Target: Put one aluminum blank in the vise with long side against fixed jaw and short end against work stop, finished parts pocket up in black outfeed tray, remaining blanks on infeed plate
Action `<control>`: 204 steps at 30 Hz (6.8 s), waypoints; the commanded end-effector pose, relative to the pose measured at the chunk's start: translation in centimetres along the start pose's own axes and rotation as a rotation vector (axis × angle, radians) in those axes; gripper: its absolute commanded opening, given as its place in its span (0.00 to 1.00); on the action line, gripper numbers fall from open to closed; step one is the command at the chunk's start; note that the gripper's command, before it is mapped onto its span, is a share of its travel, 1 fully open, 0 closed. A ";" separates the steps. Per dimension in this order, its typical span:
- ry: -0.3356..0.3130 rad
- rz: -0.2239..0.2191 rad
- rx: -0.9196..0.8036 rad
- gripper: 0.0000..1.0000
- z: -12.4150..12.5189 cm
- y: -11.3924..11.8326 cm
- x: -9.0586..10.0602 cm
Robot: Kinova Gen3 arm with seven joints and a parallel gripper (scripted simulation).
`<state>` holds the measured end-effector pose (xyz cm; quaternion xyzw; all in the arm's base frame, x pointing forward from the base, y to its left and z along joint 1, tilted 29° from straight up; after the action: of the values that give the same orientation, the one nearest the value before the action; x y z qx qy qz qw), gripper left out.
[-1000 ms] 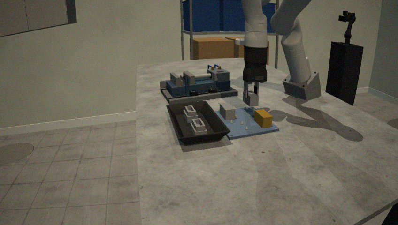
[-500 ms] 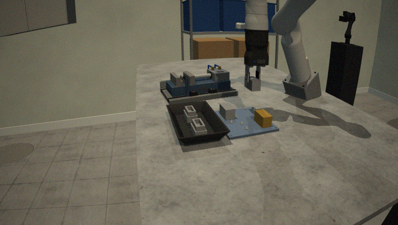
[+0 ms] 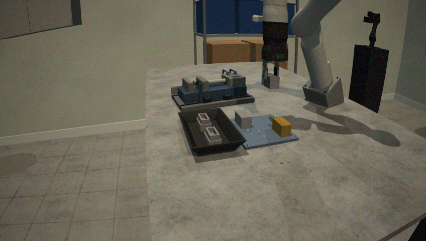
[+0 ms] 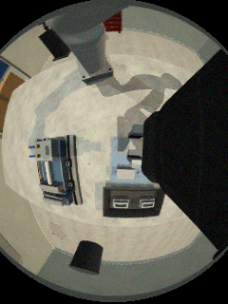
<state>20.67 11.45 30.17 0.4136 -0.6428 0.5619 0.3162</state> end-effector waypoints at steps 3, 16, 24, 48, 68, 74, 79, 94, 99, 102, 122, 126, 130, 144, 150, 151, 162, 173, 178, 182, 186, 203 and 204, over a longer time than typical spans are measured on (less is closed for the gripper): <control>0.000 0.001 0.003 0.00 0.0 0.0 0.0; 0.033 -0.076 -0.029 0.00 2.5 -1.0 0.3; 0.074 -0.208 -0.050 0.00 8.0 -3.5 0.7; 0.012 -0.074 0.094 0.00 24.5 -18.1 -0.3; 0.000 0.002 0.104 0.00 26.4 -20.4 0.2; 0.000 0.002 0.104 0.00 26.4 -20.4 0.2; 0.000 0.002 0.104 0.00 26.4 -20.4 0.2; 0.000 0.002 0.104 0.00 26.4 -20.4 0.2; 0.000 0.002 0.104 0.00 26.4 -20.4 0.2; 0.000 0.002 0.104 0.00 26.4 -20.4 0.2; 0.000 0.001 0.100 0.00 26.5 -20.5 0.1; 0.000 0.001 0.100 0.00 26.5 -20.5 0.1; 0.000 0.001 0.100 0.00 26.5 -20.5 0.1; 0.000 0.001 0.100 0.00 26.5 -20.5 0.1; 0.000 0.001 0.100 0.00 26.5 -20.5 0.1; 0.000 0.001 0.100 0.00 26.5 -20.5 0.1; 0.000 0.001 0.100 0.00 26.5 -20.5 0.1; 0.000 0.001 0.100 0.00 26.5 -20.5 0.1; 0.000 0.001 0.100 0.00 26.5 -20.5 0.0; 0.000 0.001 0.100 0.00 26.5 -20.5 -0.2; 0.000 0.001 0.100 0.00 26.5 -20.5 -0.3; 0.000 0.001 0.100 0.00 26.5 -20.5 -1.3; 0.000 0.001 0.100 0.00 26.5 -20.5 -1.4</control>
<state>40.94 -15.02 34.04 0.4275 -0.6140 0.5939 0.2957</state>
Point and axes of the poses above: the point where the finger pads meet when closed, its own x axis back along the fingers, its own y axis across the jaws, z = x × y, the point moved 7 cm from there along x, back along the fingers, and after that the axes turned 3 degrees about -x, right-handed, at the moved point
